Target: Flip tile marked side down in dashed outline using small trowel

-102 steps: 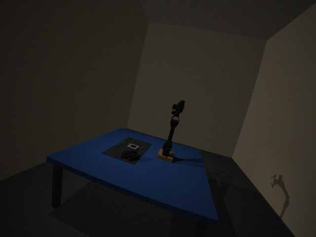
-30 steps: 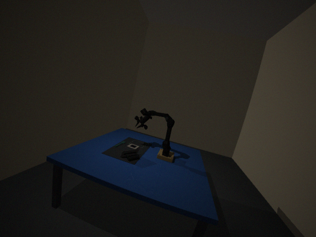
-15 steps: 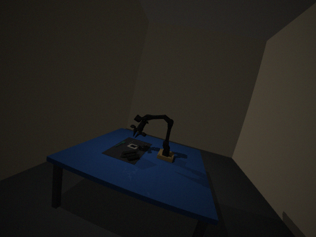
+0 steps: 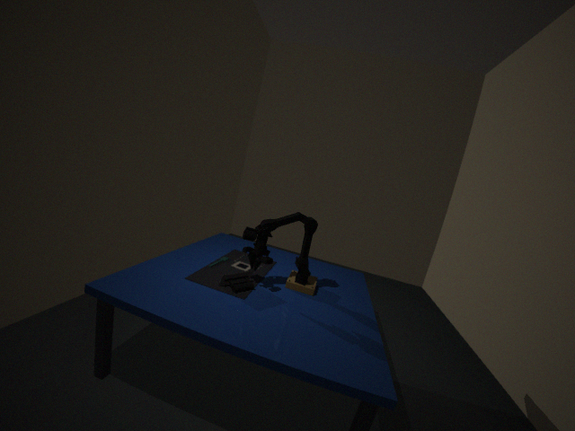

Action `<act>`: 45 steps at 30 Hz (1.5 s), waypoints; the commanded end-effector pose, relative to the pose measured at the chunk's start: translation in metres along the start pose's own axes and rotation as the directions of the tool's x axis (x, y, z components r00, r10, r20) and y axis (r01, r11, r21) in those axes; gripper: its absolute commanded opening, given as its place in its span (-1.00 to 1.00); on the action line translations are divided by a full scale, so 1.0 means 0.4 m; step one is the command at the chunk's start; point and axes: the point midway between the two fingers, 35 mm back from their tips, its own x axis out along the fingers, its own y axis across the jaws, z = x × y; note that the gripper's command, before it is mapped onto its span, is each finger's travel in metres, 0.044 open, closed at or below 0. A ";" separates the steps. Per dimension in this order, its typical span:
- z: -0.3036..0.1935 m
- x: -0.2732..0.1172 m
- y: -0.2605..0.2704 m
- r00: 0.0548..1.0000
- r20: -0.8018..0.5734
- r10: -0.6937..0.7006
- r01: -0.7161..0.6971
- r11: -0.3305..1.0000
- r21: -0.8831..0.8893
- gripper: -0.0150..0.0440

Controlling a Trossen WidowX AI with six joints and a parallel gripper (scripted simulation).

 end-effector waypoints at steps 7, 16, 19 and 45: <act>0.010 0.035 -0.089 0.996 0.081 -0.032 0.023 0.994 0.104 -0.15; 0.012 0.048 -0.067 0.996 0.082 -0.027 0.019 0.994 0.105 -0.15; 0.014 0.054 -0.056 0.996 0.082 -0.026 0.017 0.994 0.105 -0.15; 0.027 0.089 0.035 0.996 0.086 -0.013 0.004 0.994 0.106 -0.15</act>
